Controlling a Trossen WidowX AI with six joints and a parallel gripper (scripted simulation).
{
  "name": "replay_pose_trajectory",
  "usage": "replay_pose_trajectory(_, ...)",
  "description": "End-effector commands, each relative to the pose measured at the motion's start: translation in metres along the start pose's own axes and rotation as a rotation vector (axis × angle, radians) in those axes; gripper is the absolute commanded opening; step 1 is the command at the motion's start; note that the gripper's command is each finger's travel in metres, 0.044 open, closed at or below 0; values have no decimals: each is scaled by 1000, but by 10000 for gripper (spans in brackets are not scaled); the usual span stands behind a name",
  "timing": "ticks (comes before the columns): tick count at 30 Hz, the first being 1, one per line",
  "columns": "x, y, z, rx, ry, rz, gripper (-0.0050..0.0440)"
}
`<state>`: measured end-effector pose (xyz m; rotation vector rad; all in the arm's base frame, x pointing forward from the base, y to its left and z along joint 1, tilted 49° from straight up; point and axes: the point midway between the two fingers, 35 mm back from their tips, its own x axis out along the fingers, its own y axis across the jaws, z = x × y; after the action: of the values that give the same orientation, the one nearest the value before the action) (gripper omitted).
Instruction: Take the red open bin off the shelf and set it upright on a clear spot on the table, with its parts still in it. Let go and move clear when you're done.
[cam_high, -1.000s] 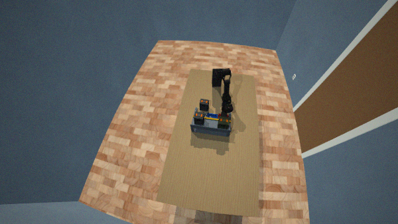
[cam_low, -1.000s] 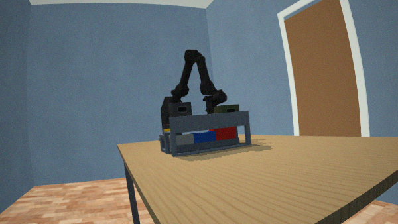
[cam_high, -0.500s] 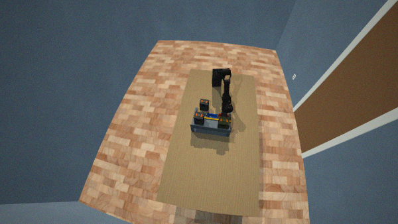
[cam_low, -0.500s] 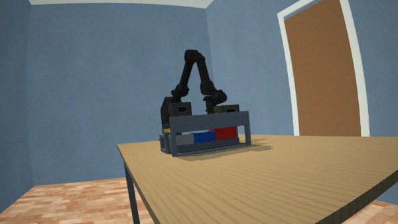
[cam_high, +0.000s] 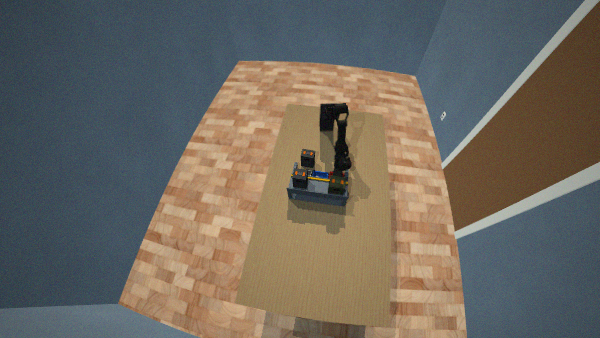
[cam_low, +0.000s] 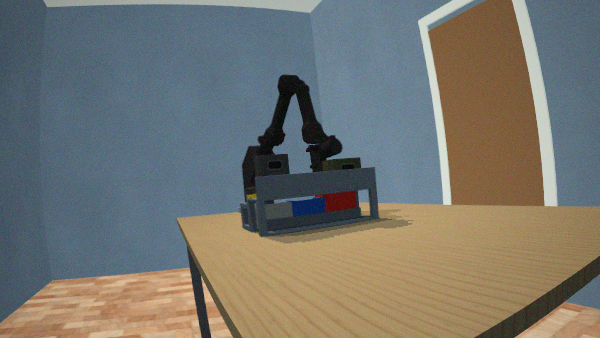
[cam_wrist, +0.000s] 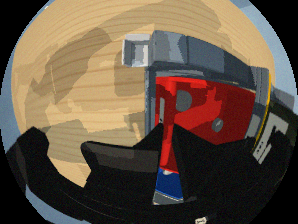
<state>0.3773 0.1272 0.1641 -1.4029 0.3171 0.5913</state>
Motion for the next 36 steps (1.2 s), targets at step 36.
replay_pose_trajectory(36,-7,-15,3,6,-10,-52,0)
